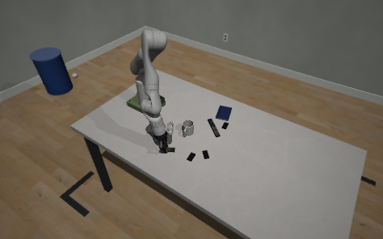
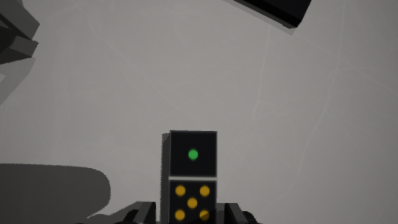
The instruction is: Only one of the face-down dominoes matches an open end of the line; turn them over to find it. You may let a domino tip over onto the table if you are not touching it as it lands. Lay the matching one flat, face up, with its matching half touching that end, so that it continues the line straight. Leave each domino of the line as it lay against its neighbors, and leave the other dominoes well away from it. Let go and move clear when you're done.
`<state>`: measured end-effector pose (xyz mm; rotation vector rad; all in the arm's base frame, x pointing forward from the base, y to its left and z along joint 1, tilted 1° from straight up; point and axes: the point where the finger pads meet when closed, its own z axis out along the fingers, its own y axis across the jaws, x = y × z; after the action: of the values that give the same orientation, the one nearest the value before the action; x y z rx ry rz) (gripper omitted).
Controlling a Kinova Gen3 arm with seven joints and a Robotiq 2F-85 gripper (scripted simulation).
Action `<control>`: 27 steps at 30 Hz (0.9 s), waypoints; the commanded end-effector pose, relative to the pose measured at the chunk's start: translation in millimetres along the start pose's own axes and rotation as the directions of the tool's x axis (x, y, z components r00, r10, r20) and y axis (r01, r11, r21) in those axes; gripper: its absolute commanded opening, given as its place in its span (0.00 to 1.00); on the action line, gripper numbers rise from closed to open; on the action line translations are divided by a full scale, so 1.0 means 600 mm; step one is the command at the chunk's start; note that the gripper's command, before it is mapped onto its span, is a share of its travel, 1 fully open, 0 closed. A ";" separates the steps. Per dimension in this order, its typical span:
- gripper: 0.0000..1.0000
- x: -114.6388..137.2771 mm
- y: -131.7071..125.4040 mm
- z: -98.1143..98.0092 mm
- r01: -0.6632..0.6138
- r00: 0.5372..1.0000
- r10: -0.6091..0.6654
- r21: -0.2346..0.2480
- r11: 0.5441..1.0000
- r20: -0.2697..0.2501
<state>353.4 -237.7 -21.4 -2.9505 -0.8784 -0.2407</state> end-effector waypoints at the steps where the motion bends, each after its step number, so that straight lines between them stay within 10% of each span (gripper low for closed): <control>1: 0.49 0.001 0.001 -0.001 0.000 1.000 0.000 -0.001 1.000 -0.001; 27: 0.49 0.003 0.001 -0.014 0.000 1.000 0.000 -0.001 1.000 -0.001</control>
<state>353.7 -237.5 -17.2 -2.9505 -0.8795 -0.2417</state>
